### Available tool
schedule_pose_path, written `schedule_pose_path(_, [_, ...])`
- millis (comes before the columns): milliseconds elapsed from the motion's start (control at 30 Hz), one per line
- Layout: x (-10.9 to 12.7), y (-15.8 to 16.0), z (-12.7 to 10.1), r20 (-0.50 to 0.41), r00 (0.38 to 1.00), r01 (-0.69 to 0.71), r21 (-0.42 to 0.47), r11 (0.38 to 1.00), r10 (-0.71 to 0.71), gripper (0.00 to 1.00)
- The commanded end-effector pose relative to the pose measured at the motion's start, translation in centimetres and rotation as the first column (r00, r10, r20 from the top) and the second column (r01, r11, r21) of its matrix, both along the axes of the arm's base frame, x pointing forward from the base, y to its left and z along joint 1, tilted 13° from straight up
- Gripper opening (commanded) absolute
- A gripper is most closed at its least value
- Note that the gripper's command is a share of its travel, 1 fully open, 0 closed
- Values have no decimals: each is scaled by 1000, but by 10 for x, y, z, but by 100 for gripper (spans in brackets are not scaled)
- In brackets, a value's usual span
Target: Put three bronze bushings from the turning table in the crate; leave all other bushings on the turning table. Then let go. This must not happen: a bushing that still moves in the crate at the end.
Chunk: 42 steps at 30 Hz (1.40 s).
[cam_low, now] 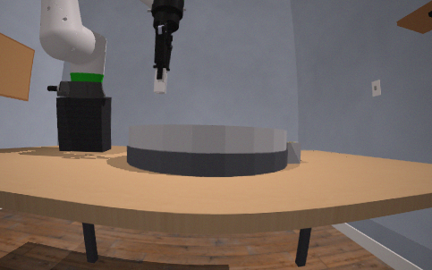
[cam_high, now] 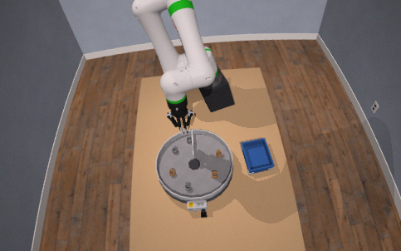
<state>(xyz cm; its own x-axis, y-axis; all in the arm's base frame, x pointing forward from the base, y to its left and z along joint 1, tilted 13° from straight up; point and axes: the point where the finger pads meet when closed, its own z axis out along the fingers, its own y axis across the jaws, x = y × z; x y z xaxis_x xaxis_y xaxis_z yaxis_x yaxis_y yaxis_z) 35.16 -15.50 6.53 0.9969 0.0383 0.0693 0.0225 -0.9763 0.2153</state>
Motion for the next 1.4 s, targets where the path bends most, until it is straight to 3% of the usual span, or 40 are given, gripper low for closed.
schedule_pose_path(0, [0,0,0,0,1000,0,0,1000,0,7])
schedule_pose_path(1367, [0,0,0,0,1000,0,0,1000,0,9])
